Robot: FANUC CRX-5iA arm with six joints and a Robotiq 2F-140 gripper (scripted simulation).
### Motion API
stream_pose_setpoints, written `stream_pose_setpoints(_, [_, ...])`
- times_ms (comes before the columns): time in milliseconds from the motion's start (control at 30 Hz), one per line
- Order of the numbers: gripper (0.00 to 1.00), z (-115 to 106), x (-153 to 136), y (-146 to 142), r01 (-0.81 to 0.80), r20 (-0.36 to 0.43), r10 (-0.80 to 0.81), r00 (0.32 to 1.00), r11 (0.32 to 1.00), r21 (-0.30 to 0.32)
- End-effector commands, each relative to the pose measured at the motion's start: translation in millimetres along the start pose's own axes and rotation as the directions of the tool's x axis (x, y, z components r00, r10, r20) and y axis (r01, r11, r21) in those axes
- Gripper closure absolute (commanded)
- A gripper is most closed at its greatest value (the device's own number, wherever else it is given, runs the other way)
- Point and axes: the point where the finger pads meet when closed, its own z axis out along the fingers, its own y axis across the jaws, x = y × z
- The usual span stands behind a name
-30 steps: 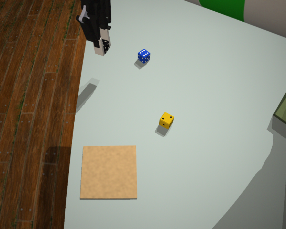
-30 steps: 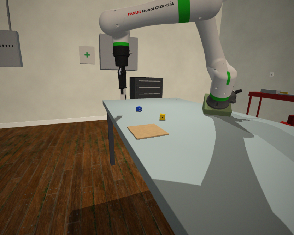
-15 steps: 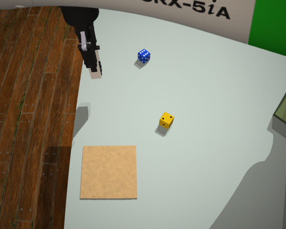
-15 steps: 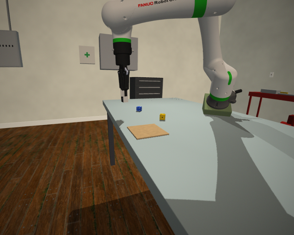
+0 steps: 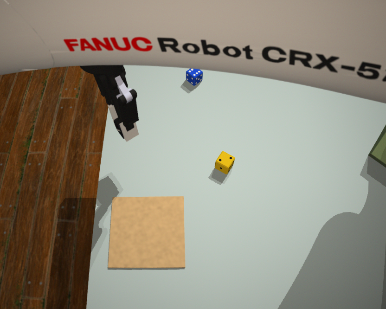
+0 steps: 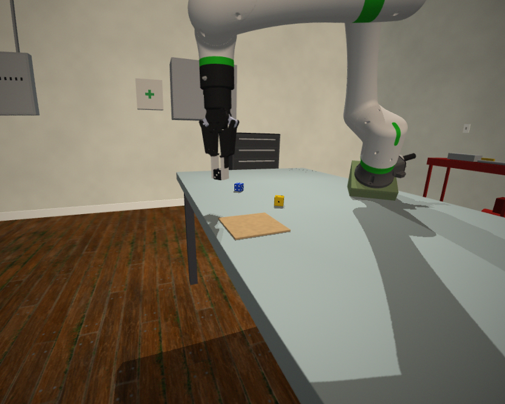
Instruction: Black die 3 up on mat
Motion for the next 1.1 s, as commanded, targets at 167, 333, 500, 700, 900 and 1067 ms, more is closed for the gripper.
stream_pose_setpoints(167, [0.76, -4, 25, -46, 0.348, -0.011, -0.348, 0.937, 0.937, -0.007])
stream_pose_setpoints(333, [0.76, -6, 31, -61, 0.448, -0.014, -0.448, 0.894, 0.894, -0.010])
stream_pose_setpoints(500, [0.76, -9, 43, -91, 0.638, -0.020, -0.638, 0.769, 0.770, -0.017])
stream_pose_setpoints(700, [0.76, -13, 52, -119, 0.783, -0.025, -0.784, 0.621, 0.621, -0.026])
stream_pose_setpoints(900, [0.76, -15, 57, -136, 0.859, -0.027, -0.860, 0.510, 0.511, -0.034])
stream_pose_setpoints(1067, [0.76, -18, 61, -157, 0.928, -0.029, -0.929, 0.368, 0.369, -0.045])
